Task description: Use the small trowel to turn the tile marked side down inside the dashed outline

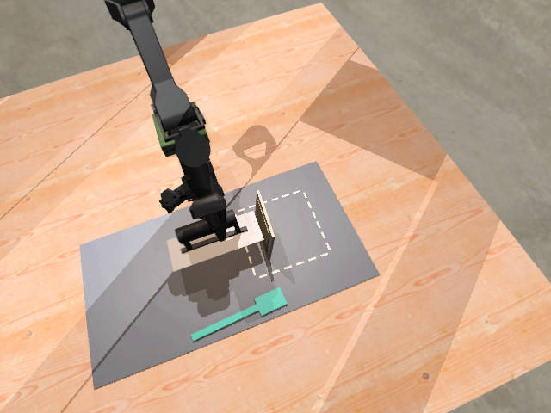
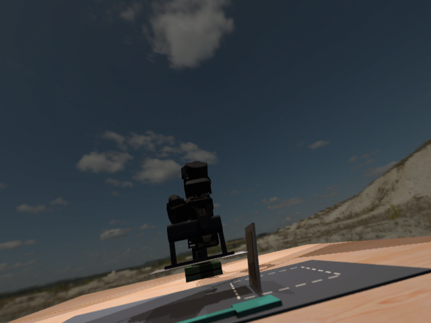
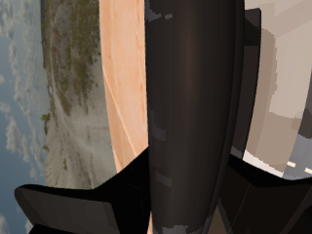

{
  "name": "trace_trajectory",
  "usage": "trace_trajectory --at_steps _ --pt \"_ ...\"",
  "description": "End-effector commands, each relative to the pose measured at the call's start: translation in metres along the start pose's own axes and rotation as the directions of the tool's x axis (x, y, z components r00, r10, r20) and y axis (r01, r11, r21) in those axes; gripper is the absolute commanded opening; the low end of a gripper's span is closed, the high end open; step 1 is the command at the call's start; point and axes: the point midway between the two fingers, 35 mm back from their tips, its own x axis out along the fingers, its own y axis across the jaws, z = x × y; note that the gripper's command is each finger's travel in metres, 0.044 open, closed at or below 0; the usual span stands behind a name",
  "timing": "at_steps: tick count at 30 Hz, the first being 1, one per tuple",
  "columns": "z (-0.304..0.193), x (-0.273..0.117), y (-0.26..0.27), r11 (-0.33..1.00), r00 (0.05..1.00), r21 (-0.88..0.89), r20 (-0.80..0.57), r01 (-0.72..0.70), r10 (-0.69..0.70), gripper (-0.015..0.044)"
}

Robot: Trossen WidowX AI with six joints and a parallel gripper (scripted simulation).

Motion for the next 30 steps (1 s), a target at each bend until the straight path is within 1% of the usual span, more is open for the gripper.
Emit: trace_trajectory --at_steps 1,4,16,30 --pt "-0.001 -0.001 0.006 1.000 1.000 0.007 0.008 -0.021 0.021 0.0000" --pt "0.002 -0.002 0.007 1.000 1.000 0.005 0.011 -0.021 0.021 0.0000" --pt "0.059 -0.021 0.028 1.000 1.000 0.002 0.012 -0.021 0.021 0.0000" --pt "0.059 -0.022 0.029 1.000 1.000 0.002 0.012 -0.021 0.021 0.0000"
